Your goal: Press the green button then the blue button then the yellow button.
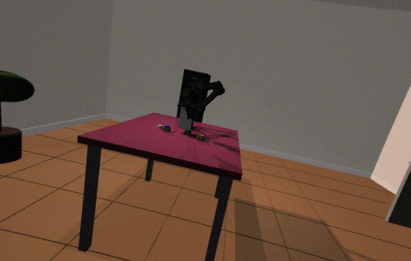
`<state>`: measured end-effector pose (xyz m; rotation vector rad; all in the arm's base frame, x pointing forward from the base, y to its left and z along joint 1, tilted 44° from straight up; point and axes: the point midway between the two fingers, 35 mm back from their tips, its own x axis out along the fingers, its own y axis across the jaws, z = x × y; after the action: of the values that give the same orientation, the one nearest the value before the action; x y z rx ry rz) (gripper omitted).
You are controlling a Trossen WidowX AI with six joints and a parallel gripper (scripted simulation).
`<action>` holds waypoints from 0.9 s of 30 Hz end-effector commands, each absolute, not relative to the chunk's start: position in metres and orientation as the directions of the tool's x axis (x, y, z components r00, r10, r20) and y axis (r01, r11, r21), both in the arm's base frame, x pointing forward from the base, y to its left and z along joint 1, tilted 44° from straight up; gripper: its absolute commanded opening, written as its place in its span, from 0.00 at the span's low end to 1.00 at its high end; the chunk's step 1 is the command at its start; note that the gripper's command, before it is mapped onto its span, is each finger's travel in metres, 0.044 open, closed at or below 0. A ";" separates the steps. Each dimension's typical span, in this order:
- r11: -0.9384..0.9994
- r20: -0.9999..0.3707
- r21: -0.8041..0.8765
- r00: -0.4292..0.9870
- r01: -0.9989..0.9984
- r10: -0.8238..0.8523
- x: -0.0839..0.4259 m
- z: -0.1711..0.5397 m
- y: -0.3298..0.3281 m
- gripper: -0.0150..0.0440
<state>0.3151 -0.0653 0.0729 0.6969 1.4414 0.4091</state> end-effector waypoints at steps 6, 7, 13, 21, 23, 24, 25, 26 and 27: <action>0.710 -0.724 0.689 0.106 0.141 0.682 0.318 0.145 0.020 0.29; 0.710 -0.724 0.689 0.106 0.141 0.682 0.318 0.145 0.020 0.29; 0.712 -0.725 0.688 0.105 0.138 0.680 0.324 0.116 0.046 0.29; 0.709 -0.722 0.691 0.106 0.140 0.683 0.325 0.099 0.064 0.29; 0.709 -0.722 0.691 0.106 0.140 0.683 0.326 0.097 0.066 0.29; 0.709 -0.722 0.691 0.106 0.140 0.683 0.326 0.096 0.067 0.29; 0.709 -0.722 0.691 0.106 0.140 0.683 0.326 0.094 0.068 0.29; 0.709 -0.722 0.691 0.106 0.140 0.683 0.326 0.093 0.069 0.29; 0.709 -0.722 0.691 0.106 0.140 0.683 0.326 0.092 0.070 0.29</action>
<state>0.3267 0.0656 0.0961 0.7243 1.4296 0.4543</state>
